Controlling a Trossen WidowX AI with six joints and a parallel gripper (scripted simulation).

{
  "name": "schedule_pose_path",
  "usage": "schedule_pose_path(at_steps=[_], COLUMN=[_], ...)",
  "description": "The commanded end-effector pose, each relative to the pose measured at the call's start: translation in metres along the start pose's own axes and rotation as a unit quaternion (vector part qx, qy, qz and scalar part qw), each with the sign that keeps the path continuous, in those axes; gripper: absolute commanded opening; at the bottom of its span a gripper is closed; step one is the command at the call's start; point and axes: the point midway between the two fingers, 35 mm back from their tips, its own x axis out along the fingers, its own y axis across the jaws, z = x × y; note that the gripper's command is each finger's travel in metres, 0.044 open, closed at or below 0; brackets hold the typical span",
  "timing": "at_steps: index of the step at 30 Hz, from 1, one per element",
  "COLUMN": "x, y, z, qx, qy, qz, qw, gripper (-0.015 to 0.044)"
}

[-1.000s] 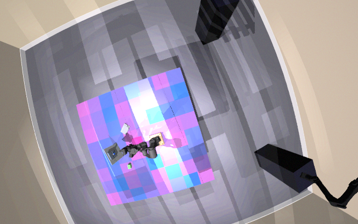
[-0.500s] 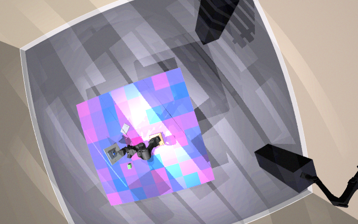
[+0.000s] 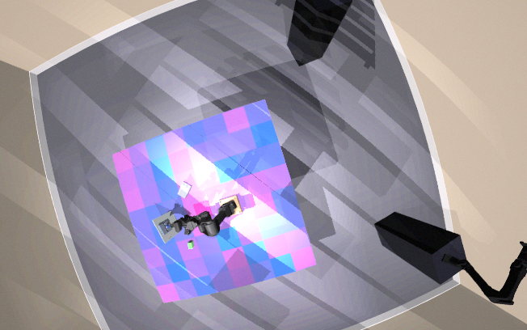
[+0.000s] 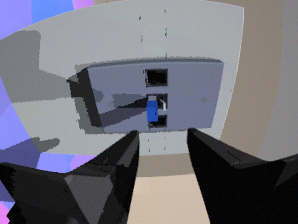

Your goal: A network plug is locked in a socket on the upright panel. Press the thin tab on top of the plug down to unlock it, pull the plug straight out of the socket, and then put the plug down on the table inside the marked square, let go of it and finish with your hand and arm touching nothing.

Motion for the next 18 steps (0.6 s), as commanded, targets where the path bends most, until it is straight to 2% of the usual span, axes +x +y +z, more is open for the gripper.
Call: schedule_pose_path(at_steps=[1, 18], x=[0.007, 0.032], y=[0.003, 0.003], z=[0.001, 0.008], qx=[-0.002, -0.002], qy=[0.002, 0.002], qz=[0.005, 0.004], qw=[1.000, 1.000], gripper=[0.0156, 0.0156])
